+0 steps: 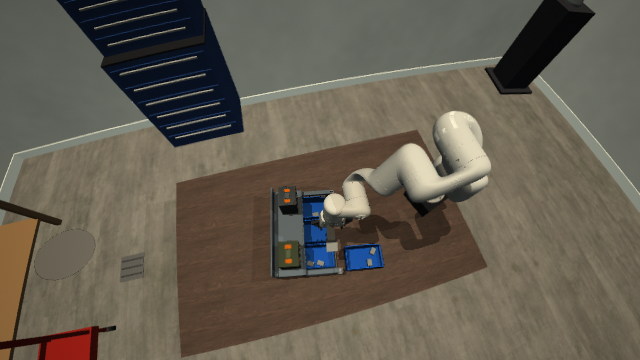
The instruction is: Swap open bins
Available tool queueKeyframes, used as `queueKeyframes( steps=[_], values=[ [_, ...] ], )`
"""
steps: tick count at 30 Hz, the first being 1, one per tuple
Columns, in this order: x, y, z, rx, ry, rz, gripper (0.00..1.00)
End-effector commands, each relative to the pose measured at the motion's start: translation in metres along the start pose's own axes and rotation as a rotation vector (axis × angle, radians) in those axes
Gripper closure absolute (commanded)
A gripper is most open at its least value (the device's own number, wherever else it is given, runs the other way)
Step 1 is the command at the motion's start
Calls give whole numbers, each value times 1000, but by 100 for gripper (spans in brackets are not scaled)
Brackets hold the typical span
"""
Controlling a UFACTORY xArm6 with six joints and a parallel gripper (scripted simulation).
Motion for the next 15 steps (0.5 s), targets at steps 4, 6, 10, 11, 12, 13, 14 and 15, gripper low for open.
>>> queueKeyframes(
  steps=[4,6,10,11,12,13,14,15],
  values=[
    [1,0,1,0,4,0,5],
    [1,0,1,0,4,0,5],
    [-1,0,1,0,4,0,5],
    [-2,0,1,0,4,0,5],
    [-3,0,1,0,4,0,5],
    [-4,0,1,0,4,0,5],
    [-5,0,1,0,4,0,5],
    [-6,0,1,0,4,0,5]
  ],
)
Point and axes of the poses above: the point where the finger pads meet when closed, its own x axis back along the fingers, its own z axis across the jaws, y = z × x, the point moved 9 cm from there along x, back along the fingers, and after that the axes turned 15 degrees about x, right-handed, at the moved point
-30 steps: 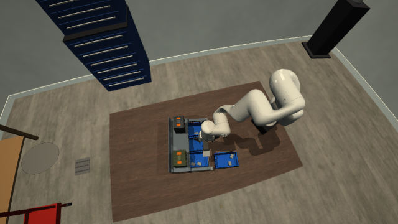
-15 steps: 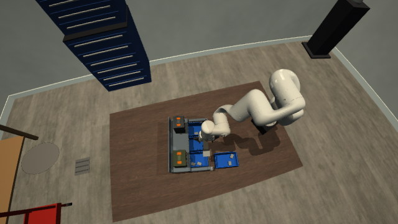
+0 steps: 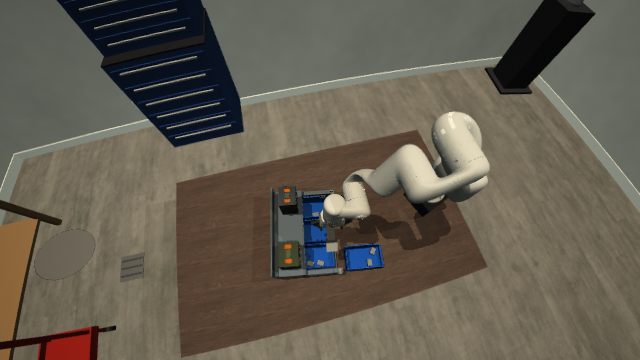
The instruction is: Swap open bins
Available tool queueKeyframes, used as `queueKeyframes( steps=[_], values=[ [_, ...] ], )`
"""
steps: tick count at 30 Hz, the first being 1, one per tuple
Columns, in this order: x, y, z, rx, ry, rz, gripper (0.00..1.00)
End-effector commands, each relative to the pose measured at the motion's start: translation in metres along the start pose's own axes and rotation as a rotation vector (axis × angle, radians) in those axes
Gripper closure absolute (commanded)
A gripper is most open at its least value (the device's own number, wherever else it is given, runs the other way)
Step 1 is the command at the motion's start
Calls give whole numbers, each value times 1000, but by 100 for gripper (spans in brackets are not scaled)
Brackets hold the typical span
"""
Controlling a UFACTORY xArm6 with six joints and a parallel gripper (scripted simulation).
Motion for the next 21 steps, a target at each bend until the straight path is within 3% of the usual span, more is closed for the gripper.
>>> queueKeyframes(
  steps=[1,21],
  values=[
    [-2,0,1,0,4,0,5],
    [-34,0,1,0,4,0,5]
  ],
)
Point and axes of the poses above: the point where the finger pads meet when closed, its own x axis back along the fingers, its own z axis across the jaws, y = z × x, the point moved 9 cm from there along x, back along the fingers, and after that the axes turned 15 degrees about x, right-handed, at the moved point
